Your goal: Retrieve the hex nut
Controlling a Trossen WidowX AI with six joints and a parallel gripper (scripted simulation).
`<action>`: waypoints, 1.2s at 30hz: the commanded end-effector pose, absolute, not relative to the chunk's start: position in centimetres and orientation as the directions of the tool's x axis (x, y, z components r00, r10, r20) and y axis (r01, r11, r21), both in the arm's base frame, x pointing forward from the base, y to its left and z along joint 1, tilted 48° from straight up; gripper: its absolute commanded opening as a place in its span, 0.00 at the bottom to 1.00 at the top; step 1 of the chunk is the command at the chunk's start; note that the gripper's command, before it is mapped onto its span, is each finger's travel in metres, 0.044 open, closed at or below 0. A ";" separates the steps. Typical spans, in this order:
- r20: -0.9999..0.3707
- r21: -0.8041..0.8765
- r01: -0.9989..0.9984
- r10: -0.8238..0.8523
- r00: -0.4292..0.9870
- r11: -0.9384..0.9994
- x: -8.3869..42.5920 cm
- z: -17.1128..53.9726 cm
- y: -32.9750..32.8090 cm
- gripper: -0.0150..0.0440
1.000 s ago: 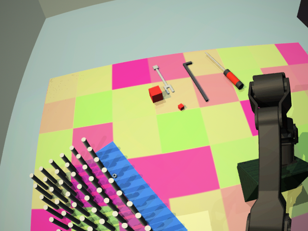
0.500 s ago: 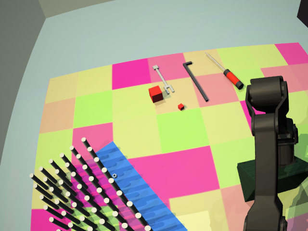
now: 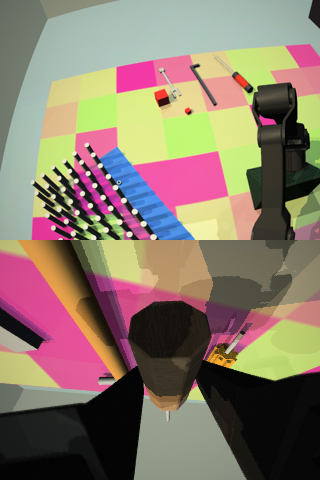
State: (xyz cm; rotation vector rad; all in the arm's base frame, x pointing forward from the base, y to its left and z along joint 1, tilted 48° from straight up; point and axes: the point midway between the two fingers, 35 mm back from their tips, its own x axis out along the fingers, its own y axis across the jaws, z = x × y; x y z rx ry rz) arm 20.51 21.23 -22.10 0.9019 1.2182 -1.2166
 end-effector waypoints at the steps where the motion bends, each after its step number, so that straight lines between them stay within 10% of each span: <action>1: -0.980 -0.101 0.979 -0.186 -0.068 0.176 20.5 -22.4 20.9 0.25; 36: -0.980 -0.102 0.979 -0.189 -0.068 0.176 19.6 -24.8 17.6 0.25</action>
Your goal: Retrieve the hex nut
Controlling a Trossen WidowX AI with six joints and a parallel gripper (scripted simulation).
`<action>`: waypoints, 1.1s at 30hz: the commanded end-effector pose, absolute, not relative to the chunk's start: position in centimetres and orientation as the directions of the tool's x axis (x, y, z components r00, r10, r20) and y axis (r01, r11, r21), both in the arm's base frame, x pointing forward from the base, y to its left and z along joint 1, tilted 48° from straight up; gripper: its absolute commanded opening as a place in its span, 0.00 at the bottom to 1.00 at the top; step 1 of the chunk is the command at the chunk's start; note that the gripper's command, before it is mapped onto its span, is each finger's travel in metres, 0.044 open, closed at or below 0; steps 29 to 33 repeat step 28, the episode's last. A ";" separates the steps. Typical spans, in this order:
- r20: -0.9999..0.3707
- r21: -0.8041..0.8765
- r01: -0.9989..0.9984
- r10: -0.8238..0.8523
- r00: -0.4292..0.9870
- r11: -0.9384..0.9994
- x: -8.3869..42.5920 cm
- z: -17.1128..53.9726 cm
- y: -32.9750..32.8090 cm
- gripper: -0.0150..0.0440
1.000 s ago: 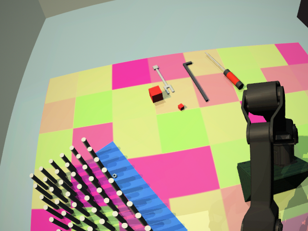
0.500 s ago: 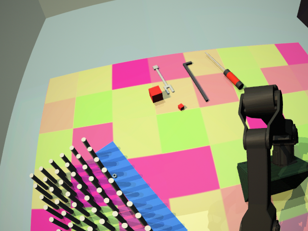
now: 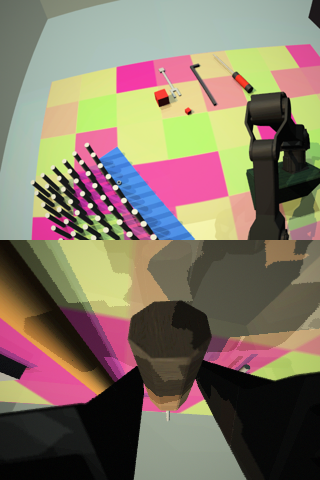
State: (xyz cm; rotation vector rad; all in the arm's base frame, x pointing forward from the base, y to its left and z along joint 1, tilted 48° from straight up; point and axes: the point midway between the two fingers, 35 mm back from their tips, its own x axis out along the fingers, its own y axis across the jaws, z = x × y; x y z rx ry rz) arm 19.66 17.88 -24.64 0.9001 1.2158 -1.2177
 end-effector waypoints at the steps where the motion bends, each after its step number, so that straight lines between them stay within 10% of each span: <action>1: -0.980 -0.102 0.979 -0.189 -0.068 0.176 19.6 -24.9 17.5 0.25; 12: -0.979 -0.102 0.979 -0.190 -0.068 0.175 19.2 -25.5 16.5 0.25; 28: -0.979 -0.103 0.980 -0.190 -0.070 0.171 19.3 -25.4 16.8 0.97; 33: -0.979 -0.103 0.980 -0.190 -0.070 0.171 19.3 -25.4 16.8 0.97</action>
